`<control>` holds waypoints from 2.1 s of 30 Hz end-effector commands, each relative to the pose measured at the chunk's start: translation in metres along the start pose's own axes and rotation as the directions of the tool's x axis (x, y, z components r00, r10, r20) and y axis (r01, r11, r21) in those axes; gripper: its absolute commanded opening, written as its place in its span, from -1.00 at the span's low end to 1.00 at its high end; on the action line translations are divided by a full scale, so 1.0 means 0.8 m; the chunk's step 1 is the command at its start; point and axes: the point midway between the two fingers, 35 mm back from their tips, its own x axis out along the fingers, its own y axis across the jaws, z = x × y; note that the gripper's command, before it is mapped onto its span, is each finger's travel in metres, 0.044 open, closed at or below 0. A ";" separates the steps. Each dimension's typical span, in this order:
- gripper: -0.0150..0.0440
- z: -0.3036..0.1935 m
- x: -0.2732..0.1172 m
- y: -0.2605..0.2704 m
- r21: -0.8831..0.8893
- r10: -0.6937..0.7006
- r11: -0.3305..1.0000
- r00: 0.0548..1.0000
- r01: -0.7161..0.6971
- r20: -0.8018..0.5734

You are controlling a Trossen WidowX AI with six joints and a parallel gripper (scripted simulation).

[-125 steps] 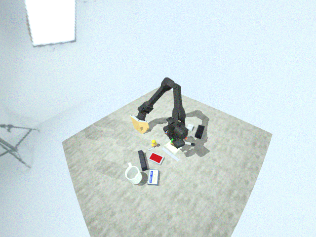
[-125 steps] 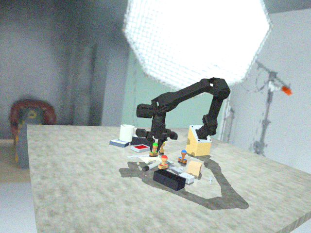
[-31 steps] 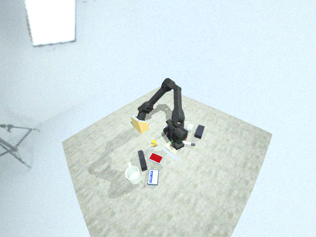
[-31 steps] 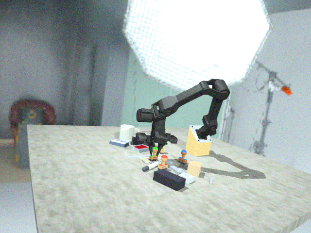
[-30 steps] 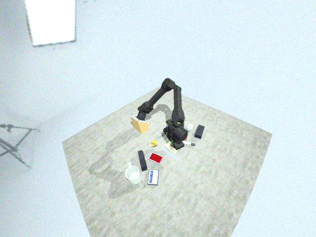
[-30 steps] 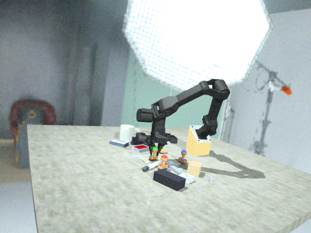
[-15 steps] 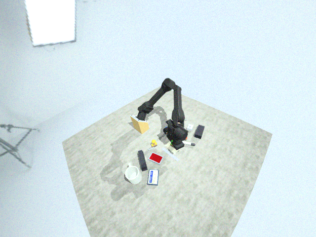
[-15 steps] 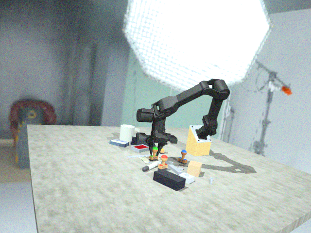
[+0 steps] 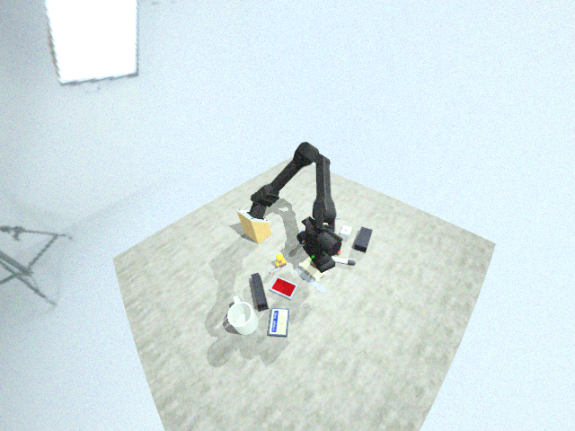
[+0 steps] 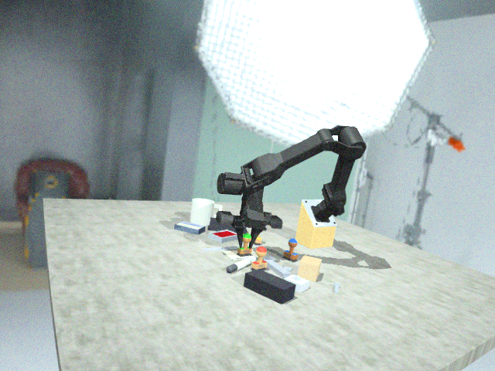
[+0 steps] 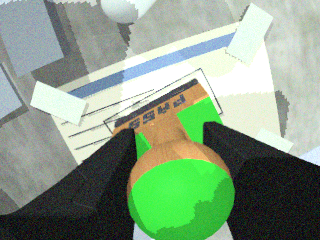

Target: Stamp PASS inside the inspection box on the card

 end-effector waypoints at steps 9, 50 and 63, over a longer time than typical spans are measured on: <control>-0.49 0.001 -0.003 0.000 -0.003 0.003 1.000 1.000 -0.003 0.003; -0.49 0.001 -0.048 -0.003 -0.003 0.002 1.000 1.000 -0.002 0.000; -0.49 0.002 -0.074 -0.002 -0.003 0.002 1.000 1.000 -0.002 -0.001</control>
